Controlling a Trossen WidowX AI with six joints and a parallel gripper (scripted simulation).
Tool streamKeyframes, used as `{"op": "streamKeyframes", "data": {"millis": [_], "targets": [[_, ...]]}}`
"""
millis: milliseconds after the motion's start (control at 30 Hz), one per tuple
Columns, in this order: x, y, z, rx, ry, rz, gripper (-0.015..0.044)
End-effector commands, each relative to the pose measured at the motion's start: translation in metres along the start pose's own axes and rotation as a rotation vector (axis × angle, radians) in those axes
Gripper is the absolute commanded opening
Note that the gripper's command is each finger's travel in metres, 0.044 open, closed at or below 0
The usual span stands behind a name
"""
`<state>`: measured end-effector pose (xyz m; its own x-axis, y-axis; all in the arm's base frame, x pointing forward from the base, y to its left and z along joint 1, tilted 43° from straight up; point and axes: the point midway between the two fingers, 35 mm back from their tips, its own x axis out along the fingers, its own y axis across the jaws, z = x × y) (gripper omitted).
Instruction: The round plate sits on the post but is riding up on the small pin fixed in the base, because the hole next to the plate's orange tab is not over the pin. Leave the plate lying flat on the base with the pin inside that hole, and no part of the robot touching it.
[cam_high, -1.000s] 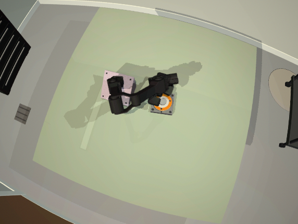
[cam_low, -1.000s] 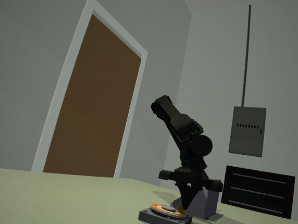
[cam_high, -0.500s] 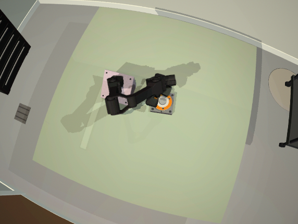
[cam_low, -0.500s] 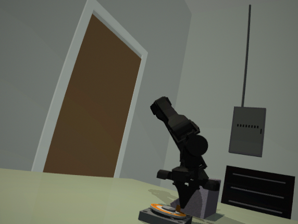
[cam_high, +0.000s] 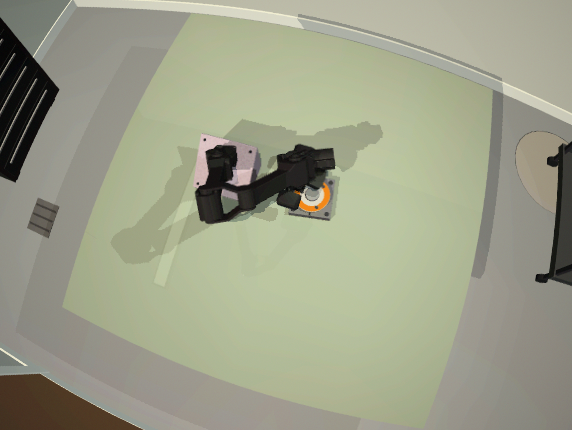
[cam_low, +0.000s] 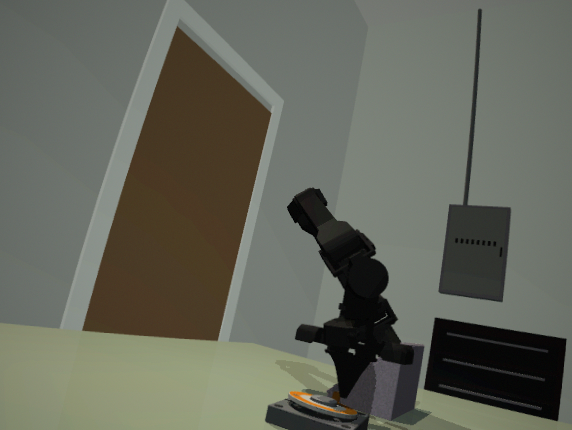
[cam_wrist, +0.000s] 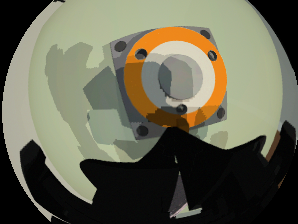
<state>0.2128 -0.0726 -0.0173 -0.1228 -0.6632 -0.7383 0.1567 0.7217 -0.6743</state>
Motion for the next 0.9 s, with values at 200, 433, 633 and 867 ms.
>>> {"op": "streamKeyframes", "data": {"millis": [200,433,633,867], "targets": [[0.002,-0.012,-0.004,-0.008,0.009,-0.012,0.0000],[0.002,-0.021,-0.003,-0.008,0.009,-0.012,0.0000],[0.001,-0.030,0.001,-0.008,0.009,-0.013,0.0000],[0.001,-0.038,0.007,-0.008,0.009,-0.013,0.0000]]}}
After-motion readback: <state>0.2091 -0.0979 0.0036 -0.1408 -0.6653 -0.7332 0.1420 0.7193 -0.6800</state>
